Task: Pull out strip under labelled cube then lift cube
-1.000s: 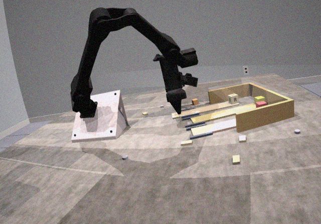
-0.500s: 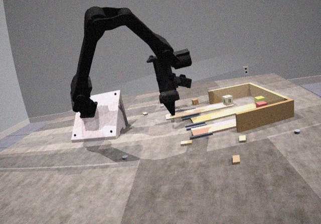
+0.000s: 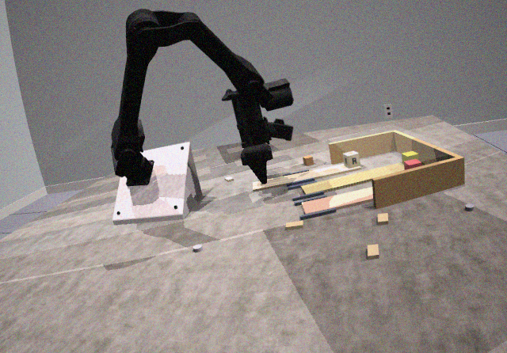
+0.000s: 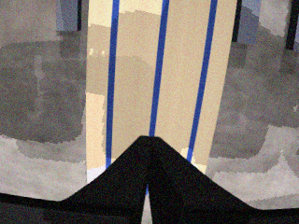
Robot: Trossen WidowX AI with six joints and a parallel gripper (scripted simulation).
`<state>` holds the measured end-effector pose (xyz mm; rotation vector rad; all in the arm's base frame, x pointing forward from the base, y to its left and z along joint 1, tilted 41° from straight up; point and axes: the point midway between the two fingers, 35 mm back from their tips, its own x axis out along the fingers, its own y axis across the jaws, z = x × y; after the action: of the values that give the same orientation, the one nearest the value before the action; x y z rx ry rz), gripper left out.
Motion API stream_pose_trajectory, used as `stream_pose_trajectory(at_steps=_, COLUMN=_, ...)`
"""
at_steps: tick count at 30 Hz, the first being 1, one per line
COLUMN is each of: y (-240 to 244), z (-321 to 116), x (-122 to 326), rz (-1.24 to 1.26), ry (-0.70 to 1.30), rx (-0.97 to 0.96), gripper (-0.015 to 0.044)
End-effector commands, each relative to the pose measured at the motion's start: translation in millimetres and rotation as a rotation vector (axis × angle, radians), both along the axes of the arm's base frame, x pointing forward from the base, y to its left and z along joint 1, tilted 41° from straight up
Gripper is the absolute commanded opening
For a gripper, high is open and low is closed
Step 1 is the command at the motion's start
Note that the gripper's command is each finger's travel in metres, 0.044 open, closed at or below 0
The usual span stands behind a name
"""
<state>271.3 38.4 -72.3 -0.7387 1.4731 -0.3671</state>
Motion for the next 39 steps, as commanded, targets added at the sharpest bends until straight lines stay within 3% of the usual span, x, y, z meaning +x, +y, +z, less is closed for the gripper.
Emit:
stream_pose_trajectory(at_steps=1, y=-7, z=-2, x=-12, rz=-0.015, ry=0.019, rx=-0.005, gripper=0.0)
stream_pose_trajectory(at_steps=39, y=-20, z=3, x=-68, rz=-0.015, ry=0.023, rx=-0.005, gripper=0.0)
